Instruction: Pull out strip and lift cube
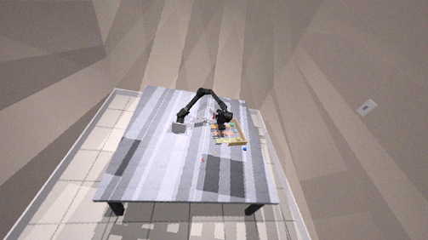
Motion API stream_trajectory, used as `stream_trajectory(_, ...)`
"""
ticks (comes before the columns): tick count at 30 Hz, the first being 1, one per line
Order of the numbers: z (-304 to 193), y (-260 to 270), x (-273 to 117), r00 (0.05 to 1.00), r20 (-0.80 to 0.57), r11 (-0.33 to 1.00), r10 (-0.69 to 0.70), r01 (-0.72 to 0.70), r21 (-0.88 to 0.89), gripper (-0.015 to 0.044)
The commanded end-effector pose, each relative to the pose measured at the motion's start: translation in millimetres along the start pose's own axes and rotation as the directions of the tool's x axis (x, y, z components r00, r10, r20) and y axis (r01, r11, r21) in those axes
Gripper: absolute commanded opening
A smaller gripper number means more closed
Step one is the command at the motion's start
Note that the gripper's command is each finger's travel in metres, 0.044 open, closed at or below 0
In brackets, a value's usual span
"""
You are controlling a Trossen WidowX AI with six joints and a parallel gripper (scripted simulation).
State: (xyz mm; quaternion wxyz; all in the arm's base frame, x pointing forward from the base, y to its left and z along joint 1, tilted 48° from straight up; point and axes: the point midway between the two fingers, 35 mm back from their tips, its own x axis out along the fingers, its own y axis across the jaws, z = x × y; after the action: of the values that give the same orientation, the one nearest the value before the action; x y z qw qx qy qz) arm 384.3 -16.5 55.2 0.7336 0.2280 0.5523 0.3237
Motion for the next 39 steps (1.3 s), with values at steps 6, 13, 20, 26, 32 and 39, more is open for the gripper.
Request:
stream_trajectory(6, -3.9, 9.6, 21.7, 0.983, -0.182, 0.997, 0.035, -0.048, -0.067, 0.0)
stream_trajectory(13, -4.4, 9.5, 27.0, 0.983, -0.182, 0.997, 0.035, -0.048, -0.067, 0.0)
stream_trajectory(20, -5.9, 9.7, 38.6, 0.983, -0.182, 0.997, 0.034, -0.047, -0.067, 0.0)
stream_trajectory(26, -7.5, 10.1, 48.4, 0.983, -0.182, 0.997, 0.034, -0.047, -0.067, 0.0)
stream_trajectory(32, -9.4, 10.8, 58.2, 0.983, -0.182, 0.997, 0.035, -0.047, -0.067, 0.0)
stream_trajectory(39, -12.0, 12.1, 69.3, 0.983, -0.181, 0.997, 0.035, -0.048, -0.067, 0.0)
